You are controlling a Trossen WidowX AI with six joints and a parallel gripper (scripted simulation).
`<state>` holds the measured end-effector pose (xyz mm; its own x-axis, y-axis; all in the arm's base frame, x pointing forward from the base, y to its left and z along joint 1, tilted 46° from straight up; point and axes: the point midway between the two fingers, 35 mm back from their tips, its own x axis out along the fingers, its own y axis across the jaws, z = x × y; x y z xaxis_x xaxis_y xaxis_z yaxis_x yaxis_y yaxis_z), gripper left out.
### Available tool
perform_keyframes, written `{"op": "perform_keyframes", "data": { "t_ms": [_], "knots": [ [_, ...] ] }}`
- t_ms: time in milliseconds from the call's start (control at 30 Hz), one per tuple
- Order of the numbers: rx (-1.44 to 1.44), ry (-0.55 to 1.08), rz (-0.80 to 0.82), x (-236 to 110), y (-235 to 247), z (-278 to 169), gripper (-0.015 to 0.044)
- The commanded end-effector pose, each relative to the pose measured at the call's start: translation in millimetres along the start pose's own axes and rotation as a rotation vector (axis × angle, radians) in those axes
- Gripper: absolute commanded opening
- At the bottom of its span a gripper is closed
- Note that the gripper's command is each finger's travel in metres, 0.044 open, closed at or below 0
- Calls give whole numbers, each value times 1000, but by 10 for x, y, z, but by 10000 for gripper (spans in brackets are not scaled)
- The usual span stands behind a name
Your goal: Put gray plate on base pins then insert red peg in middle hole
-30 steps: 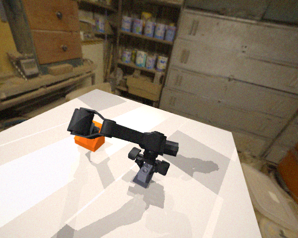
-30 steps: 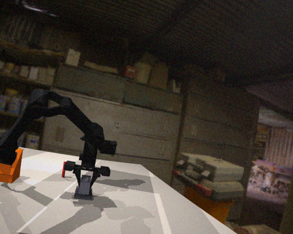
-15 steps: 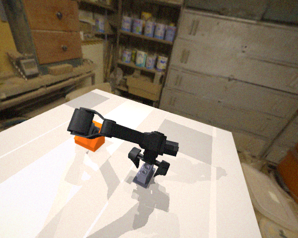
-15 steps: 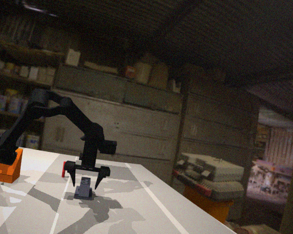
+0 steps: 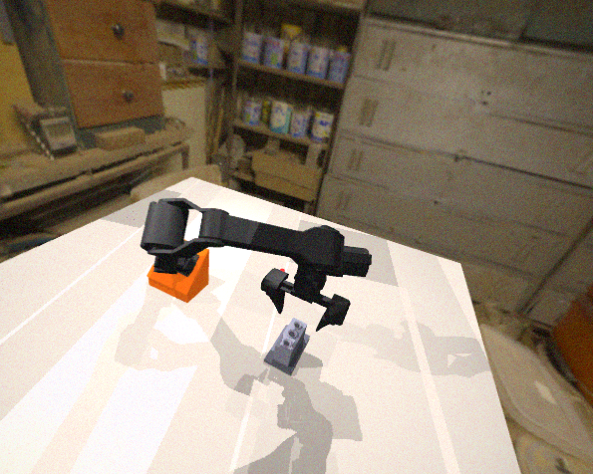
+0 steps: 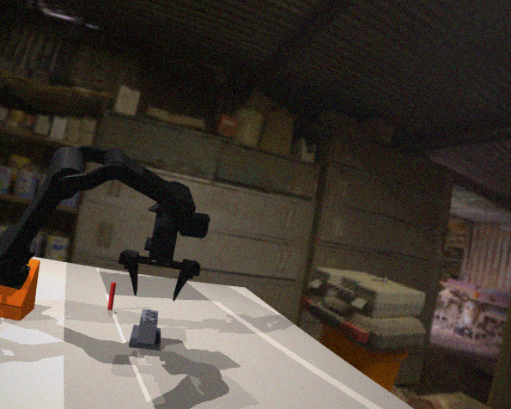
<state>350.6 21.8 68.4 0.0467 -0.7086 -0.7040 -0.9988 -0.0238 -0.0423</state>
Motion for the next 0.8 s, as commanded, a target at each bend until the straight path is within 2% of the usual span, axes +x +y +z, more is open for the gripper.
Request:
{"op": "perform_keyframes", "data": {
  "t_ms": [0,233,700,767],
  "knots": [
    [2,2,5,-385,4,0,440],
    [57,0,5,-389,10,51,440],
    [1197,-20,18,-439,471,945,440],
    [1268,-20,20,-439,531,1024,440]
  ]
}}
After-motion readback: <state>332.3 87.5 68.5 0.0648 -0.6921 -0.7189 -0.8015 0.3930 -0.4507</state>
